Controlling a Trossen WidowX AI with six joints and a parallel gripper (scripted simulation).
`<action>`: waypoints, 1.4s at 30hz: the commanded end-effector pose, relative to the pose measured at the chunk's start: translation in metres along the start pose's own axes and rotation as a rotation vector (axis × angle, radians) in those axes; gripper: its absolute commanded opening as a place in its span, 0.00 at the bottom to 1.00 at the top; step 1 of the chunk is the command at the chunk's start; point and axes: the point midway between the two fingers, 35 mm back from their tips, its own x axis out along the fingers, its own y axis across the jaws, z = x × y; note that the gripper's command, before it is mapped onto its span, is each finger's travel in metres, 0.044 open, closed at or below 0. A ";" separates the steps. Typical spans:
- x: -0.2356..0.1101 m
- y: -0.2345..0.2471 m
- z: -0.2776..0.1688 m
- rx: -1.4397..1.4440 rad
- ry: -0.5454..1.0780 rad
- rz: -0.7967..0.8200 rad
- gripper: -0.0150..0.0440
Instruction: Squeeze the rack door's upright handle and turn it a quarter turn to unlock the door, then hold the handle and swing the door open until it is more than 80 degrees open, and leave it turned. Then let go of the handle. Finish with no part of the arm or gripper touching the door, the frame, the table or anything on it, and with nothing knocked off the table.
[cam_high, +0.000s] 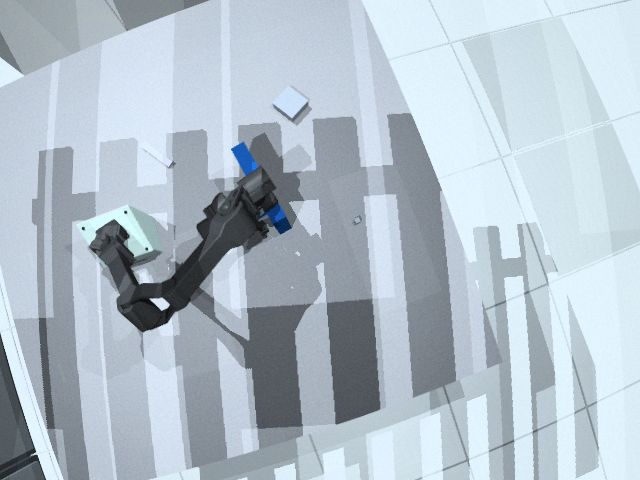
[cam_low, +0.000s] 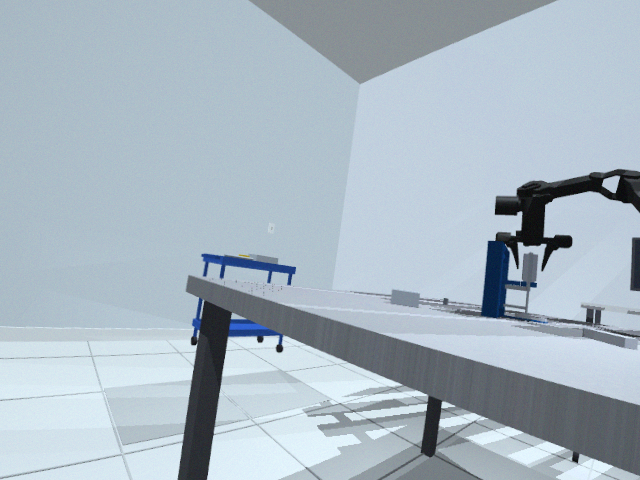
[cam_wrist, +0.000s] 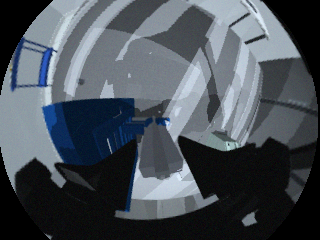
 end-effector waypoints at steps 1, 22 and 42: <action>0.000 0.000 0.000 -0.198 0.000 0.000 0.73; 0.000 0.000 0.000 -1.238 0.000 0.000 0.73; 0.000 0.000 0.000 -2.229 0.000 0.000 0.73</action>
